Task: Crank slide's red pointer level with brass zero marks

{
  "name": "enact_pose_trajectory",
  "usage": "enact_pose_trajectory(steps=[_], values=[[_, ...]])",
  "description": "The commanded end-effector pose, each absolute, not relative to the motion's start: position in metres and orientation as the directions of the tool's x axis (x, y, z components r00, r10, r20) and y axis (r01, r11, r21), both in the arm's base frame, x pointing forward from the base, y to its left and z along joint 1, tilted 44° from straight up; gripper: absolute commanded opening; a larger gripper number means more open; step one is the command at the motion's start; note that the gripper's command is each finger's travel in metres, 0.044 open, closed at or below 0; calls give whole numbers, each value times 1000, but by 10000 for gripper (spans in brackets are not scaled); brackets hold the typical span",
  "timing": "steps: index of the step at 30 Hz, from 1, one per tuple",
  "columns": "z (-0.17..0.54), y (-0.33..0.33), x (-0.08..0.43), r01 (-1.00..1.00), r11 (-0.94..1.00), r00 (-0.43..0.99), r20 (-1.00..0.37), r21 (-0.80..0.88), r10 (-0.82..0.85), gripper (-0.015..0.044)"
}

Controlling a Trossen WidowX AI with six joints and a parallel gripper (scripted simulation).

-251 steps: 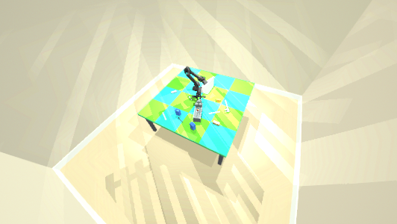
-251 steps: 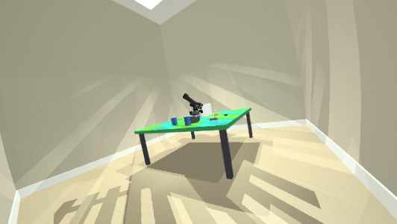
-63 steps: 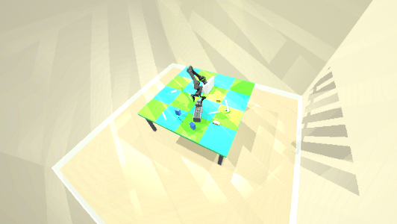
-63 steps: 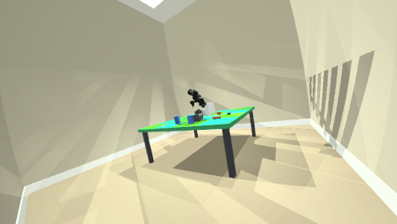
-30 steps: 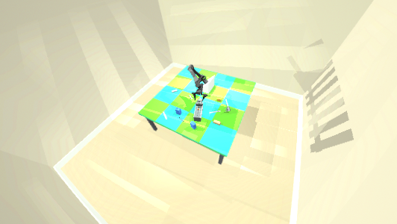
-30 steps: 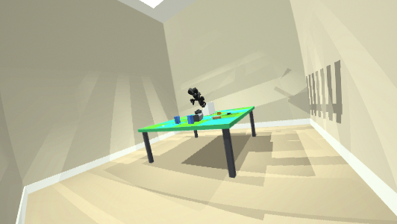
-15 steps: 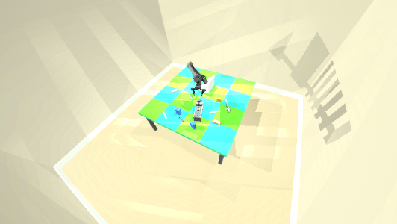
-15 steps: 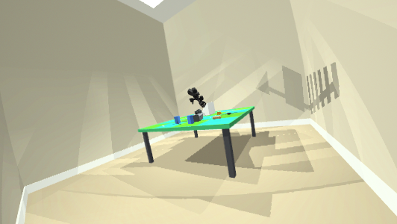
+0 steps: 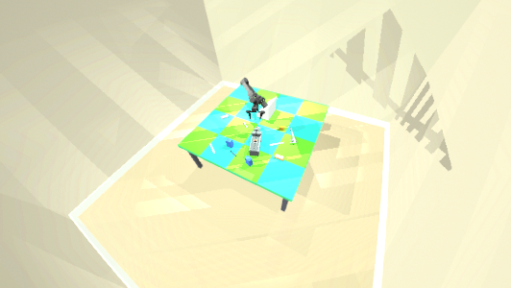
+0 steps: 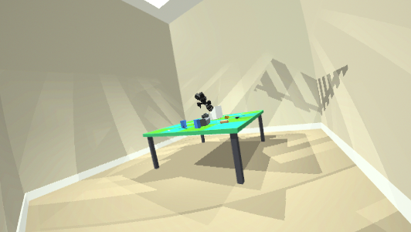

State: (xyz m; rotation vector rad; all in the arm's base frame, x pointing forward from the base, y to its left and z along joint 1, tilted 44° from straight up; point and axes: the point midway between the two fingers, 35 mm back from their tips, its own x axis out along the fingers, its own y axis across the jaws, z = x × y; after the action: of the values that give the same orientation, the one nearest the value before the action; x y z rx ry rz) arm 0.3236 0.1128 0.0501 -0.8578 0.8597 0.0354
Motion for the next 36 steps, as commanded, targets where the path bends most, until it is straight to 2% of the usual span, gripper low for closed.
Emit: enact_pose_trajectory(steps=[1,18,36], values=[[41,104,322,-363,671,670,-682,-646,-295,440],[-17,47,321,-361,669,672,-679,-650,-297,440],[-34,31,323,-362,669,670,-680,-650,-298,440]])
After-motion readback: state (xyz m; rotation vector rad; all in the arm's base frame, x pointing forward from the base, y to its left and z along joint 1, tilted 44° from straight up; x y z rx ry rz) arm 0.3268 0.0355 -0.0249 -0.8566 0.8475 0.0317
